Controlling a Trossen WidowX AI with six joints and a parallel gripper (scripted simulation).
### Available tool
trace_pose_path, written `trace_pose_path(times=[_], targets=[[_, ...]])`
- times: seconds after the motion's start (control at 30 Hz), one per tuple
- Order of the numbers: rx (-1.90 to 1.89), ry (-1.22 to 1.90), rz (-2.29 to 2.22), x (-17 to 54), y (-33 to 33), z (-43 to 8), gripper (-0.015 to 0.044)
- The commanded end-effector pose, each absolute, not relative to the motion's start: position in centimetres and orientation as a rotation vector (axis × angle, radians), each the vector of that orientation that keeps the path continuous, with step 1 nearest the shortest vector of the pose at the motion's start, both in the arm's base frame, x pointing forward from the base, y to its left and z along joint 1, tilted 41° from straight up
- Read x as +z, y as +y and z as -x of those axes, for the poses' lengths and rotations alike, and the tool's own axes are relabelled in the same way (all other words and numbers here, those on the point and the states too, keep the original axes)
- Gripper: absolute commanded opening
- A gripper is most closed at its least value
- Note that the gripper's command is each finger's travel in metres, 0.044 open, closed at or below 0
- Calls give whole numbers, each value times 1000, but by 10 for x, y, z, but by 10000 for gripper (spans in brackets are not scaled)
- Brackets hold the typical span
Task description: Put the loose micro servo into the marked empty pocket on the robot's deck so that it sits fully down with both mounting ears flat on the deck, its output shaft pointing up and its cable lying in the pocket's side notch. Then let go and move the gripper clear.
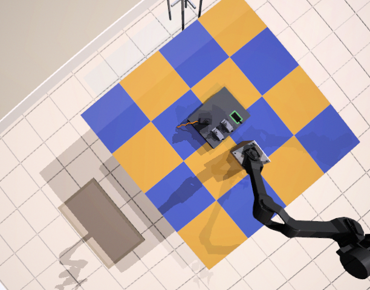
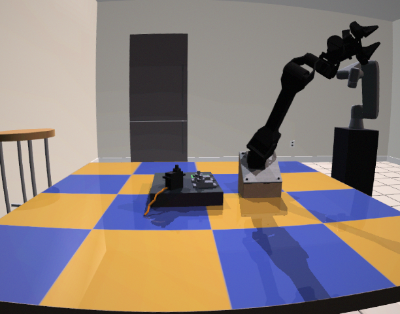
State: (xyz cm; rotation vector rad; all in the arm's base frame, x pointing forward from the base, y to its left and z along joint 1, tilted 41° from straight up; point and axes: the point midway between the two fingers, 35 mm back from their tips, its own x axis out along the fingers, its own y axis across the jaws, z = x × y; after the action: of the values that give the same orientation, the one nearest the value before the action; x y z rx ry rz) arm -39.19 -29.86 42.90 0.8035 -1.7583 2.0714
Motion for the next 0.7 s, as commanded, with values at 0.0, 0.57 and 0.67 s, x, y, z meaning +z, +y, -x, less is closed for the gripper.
trace_pose_path(times=[0.0,0.57,0.67], targets=[[2073,-1758,-805,429,-299,392,426],[2497,-1716,-1067,405,-390,334,440],[2598,-1702,-1121,398,-409,318,440]])
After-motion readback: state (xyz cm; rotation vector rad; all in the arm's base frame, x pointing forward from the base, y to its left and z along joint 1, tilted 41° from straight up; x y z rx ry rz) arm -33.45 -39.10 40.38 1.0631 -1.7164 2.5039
